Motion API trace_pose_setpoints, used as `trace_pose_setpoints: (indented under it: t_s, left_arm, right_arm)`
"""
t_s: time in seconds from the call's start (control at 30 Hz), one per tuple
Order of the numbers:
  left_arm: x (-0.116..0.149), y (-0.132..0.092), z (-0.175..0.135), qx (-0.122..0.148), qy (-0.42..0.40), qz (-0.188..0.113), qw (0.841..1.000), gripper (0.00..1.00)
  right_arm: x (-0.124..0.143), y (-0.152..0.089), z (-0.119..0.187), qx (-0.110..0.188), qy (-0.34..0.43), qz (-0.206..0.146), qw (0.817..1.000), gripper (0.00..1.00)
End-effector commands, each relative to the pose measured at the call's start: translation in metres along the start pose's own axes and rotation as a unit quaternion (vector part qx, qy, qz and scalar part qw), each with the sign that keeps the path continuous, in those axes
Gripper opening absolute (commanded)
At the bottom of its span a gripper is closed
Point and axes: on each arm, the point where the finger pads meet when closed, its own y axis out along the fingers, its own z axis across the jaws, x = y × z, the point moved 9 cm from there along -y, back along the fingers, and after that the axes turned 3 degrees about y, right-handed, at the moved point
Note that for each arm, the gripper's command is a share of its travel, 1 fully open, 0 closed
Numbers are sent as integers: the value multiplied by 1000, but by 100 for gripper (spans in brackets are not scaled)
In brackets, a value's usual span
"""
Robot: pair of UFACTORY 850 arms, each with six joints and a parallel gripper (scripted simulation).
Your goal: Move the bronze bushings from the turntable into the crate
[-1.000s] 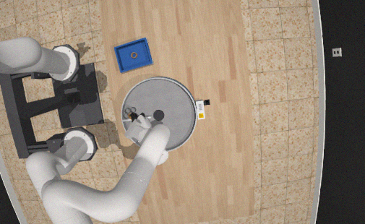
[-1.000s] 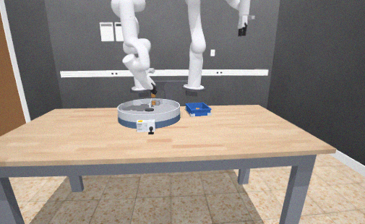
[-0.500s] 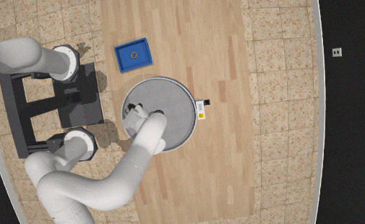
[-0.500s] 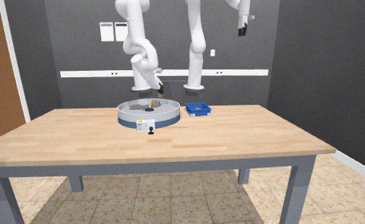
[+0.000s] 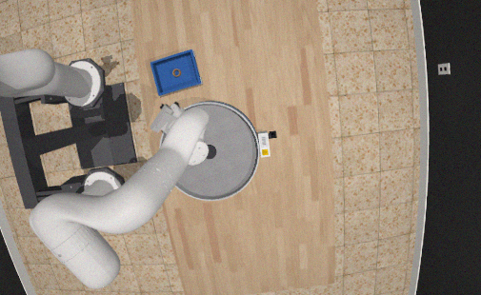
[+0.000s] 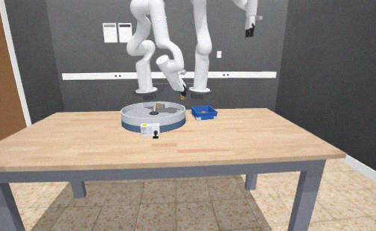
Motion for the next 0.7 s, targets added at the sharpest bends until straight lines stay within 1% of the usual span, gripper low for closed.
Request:
trace_pose_setpoints:
  t_s: [0.0, 0.07, 0.13, 0.27, 0.37, 0.5, 0.67]
  left_arm:
    - [0, -1, 0, 0, 0, 1, 1000, 100]
    - [0, -1, 0, 0, 0, 1, 1000, 100]
    - [0, -1, 0, 0, 0, 1, 1000, 100]
    - [0, -1, 0, 0, 0, 1, 1000, 100]
    - [0, -1, 0, 0, 0, 1, 1000, 100]
    - [0, -1, 0, 0, 0, 1, 1000, 100]
    - [0, -1, 0, 0, 0, 1, 1000, 100]
  right_arm:
    - [-24, 20, 28, 1, 0, -1, 1000, 0]
    - [-37, 30, 41, 1, 0, -1, 1000, 0]
    - [-37, 30, 41, 1, 0, -1, 1000, 0]
    - [-62, 49, 66, 1, 0, -1, 1000, 0]
    - [-75, 59, 79, 1, 0, 0, 1000, 0]
    - [-84, 67, 88, 1, 0, 0, 1000, 0]
    - [-87, 69, 91, 1, 0, 0, 1000, 0]
